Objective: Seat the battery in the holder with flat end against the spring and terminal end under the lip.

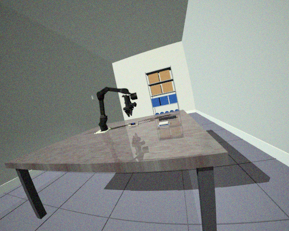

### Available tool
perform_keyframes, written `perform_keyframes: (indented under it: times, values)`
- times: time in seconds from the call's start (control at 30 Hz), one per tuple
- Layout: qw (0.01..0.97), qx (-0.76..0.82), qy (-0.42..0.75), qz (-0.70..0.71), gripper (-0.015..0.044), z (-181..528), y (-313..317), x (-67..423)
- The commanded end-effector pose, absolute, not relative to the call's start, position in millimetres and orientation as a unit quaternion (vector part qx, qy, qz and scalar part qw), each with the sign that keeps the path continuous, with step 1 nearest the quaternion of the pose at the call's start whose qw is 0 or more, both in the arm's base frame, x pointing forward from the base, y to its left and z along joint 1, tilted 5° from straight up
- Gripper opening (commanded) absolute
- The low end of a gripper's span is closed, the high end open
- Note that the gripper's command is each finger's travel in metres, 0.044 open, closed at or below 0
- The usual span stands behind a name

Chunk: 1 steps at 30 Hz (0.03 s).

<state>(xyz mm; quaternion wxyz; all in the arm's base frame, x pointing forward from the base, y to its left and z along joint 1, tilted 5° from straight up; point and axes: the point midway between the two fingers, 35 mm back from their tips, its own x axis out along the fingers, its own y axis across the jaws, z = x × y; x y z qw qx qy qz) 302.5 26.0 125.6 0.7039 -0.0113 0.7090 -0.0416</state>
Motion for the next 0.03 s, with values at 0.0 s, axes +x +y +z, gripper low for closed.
perform_keyframes:
  times: [0.0]
  values:
    - [0.704,-0.01,0.709,-0.042,0.044,126.5,26.3,302.4]
